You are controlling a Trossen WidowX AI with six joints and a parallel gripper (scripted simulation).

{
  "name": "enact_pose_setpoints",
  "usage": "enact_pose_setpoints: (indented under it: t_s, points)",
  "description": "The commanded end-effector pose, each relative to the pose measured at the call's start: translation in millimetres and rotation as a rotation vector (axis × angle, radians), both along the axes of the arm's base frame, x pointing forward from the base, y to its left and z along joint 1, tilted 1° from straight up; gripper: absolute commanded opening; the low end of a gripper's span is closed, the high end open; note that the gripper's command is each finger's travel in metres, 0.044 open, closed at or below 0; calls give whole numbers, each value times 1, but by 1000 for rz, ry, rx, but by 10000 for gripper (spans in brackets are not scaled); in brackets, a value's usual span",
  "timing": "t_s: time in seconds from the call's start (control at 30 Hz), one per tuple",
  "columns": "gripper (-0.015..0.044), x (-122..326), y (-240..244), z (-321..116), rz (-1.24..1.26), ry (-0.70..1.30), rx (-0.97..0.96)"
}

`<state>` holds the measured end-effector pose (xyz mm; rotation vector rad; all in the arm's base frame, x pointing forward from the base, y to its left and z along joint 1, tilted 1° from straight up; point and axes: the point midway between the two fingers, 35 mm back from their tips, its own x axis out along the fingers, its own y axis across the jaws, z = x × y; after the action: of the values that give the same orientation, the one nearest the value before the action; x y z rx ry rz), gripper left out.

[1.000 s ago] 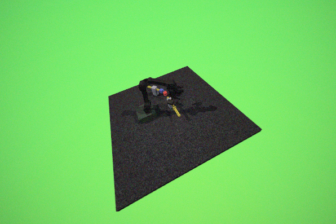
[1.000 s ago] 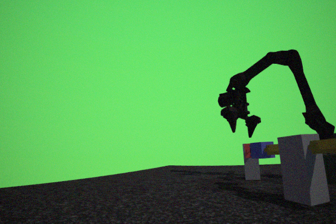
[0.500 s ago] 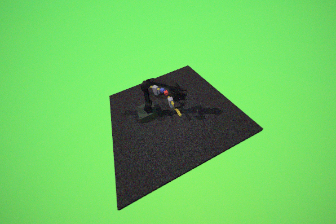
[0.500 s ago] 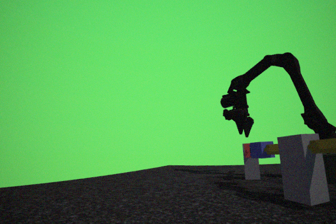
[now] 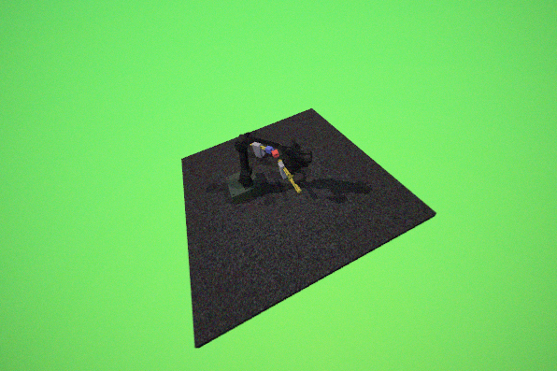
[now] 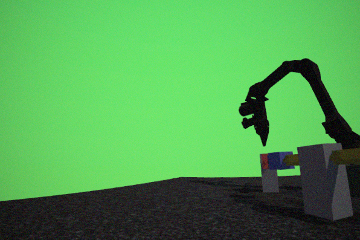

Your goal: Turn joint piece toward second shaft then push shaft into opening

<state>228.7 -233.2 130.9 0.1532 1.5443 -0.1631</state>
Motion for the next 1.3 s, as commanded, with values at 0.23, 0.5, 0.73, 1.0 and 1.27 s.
enact_pose_setpoints:
  t_s: [0.23,0.5,0.73,1.0,1.27]
  points:
    - [440,0,-4,-14,-308,7,0]
    - [440,1,-6,-27,-585,10,4]
    - [440,1,-7,-38,-827,13,6]
    - [440,1,-7,-50,-1103,16,6]
    - [440,0,-8,-63,-1380,18,5]
